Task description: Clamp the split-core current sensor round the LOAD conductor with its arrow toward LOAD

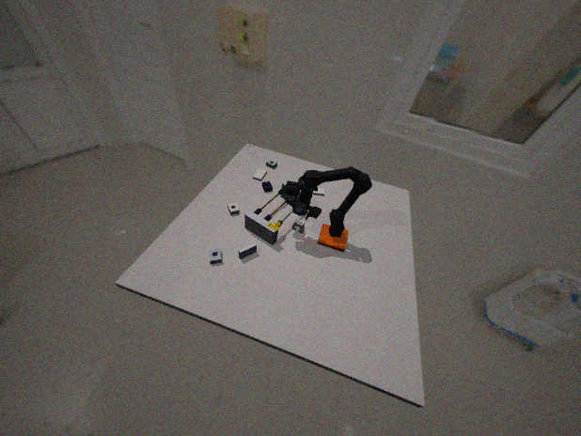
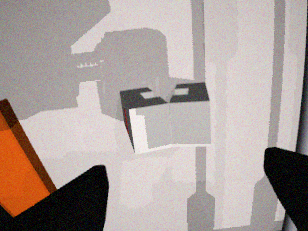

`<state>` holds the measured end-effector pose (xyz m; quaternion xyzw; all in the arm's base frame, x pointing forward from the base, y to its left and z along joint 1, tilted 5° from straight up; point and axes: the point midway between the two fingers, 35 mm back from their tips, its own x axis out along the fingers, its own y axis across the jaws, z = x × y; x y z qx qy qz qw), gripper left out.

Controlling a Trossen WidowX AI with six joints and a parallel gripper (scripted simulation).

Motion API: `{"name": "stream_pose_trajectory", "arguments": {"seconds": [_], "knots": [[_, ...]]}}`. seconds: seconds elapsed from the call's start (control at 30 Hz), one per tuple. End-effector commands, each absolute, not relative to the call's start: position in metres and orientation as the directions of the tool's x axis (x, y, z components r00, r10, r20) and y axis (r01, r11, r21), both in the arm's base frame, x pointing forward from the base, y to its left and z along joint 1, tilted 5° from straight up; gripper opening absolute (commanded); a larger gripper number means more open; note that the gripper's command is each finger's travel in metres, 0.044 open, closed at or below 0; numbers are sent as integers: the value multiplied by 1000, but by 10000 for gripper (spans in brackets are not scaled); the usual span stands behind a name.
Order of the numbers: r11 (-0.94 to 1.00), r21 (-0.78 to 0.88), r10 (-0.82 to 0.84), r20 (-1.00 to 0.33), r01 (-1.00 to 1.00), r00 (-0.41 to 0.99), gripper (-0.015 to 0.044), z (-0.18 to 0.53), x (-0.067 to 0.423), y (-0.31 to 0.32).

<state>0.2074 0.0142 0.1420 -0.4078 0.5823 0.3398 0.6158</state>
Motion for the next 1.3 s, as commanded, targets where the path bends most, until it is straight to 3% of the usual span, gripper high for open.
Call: {"name": "stream_pose_trajectory", "arguments": {"seconds": [0.0, 1.07, 1.27], "knots": [[414, -96, -49, -995, -905, 83, 320, 136, 209, 14], [414, -96, -49, -995, -905, 83, 320, 86, 211, 12], [418, -101, -54, -995, -903, 86, 260, 90, 212, 11]]}}
